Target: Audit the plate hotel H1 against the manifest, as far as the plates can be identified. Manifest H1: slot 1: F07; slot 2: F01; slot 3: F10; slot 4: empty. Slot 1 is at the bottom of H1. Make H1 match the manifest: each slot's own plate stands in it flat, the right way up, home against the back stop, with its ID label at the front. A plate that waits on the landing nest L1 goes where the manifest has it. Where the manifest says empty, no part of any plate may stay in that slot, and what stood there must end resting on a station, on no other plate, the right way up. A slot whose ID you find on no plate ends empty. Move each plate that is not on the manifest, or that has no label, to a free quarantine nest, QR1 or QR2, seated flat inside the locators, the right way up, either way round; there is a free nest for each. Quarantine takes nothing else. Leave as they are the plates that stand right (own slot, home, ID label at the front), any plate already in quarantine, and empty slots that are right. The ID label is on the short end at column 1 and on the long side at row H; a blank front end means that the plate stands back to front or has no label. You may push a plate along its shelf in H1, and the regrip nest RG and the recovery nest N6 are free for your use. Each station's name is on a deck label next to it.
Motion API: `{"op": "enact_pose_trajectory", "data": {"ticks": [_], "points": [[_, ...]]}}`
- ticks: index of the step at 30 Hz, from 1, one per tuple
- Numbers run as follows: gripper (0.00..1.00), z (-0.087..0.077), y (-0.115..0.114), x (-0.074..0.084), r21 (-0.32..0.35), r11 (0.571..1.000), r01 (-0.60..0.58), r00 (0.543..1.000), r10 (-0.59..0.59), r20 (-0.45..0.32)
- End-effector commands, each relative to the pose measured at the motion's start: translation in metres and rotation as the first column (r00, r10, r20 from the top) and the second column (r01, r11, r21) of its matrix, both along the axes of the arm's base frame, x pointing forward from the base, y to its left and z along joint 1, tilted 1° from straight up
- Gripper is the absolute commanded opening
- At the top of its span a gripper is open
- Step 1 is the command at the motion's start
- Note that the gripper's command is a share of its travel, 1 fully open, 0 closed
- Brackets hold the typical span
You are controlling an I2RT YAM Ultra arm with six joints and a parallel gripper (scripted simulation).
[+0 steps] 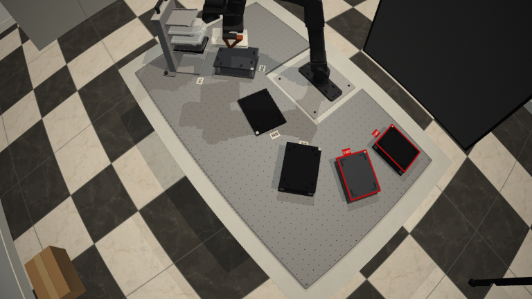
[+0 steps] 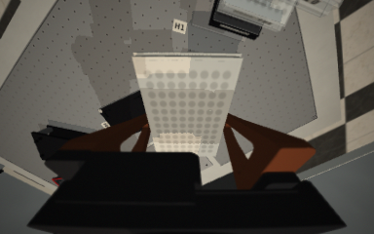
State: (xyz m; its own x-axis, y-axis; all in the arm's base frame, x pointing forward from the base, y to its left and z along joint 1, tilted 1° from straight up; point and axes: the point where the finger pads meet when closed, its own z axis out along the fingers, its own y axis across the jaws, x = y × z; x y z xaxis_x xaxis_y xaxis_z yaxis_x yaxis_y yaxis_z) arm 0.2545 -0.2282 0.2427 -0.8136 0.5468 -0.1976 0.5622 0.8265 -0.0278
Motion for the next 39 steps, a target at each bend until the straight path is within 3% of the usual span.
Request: {"op": "enact_pose_trajectory", "data": {"ticks": [1,14,39], "points": [[0.86,0.019,0.006,0.001,0.12,0.992,-0.036,0.989,0.052,-0.136],[0.86,0.019,0.038,0.03,0.117,0.963,-0.244,0.956,0.259,-0.139],[0.86,0.019,0.09,0.077,0.117,0.963,-0.244,0.956,0.259,-0.139]]}}
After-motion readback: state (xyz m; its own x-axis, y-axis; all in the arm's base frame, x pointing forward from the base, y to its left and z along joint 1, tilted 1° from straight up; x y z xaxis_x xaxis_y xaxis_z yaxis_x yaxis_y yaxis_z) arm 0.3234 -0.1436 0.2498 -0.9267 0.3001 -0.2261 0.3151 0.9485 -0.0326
